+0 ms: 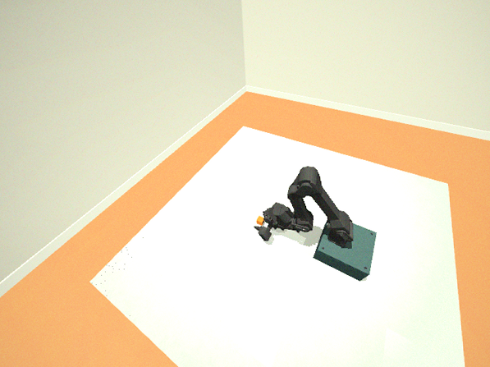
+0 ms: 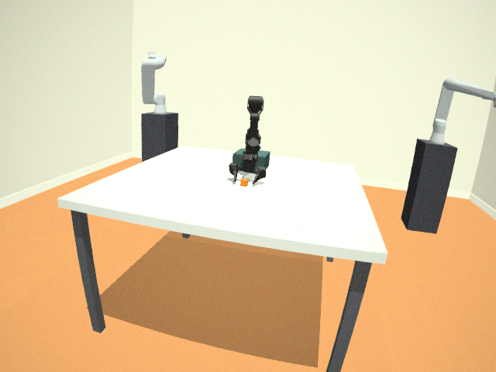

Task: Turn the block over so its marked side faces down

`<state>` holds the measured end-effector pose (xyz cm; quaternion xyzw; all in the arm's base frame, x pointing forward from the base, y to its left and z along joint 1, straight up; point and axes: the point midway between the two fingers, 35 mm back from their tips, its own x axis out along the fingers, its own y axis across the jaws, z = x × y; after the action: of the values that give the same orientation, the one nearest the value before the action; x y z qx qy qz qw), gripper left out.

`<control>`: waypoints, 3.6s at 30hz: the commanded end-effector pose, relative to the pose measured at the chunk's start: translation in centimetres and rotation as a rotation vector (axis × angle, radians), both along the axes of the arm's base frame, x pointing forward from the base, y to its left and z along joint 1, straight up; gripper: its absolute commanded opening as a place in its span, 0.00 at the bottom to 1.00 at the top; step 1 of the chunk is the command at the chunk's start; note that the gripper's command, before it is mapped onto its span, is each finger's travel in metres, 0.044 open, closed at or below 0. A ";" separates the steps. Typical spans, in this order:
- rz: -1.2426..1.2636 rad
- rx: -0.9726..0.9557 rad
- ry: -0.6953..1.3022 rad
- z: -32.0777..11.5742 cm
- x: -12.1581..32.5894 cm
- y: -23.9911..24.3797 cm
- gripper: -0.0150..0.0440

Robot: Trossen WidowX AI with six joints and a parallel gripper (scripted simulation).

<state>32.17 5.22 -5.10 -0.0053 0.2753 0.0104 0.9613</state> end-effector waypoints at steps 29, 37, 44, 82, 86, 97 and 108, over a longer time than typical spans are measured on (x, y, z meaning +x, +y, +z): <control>-0.001 0.000 0.432 7.5 -2.0 -0.1 1.00; 0.002 -0.016 0.672 8.1 0.3 0.1 1.00; 0.001 -0.016 0.932 9.4 1.7 0.1 1.00; 0.000 -0.014 0.988 2.0 2.1 0.0 1.00; 0.000 -0.014 0.988 1.5 2.1 0.0 1.00; 0.000 -0.014 0.988 1.5 2.1 0.0 0.56; 0.000 -0.014 0.988 1.5 2.1 0.0 0.40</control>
<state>34.23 5.19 -3.59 -0.0062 0.6982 0.0068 0.7158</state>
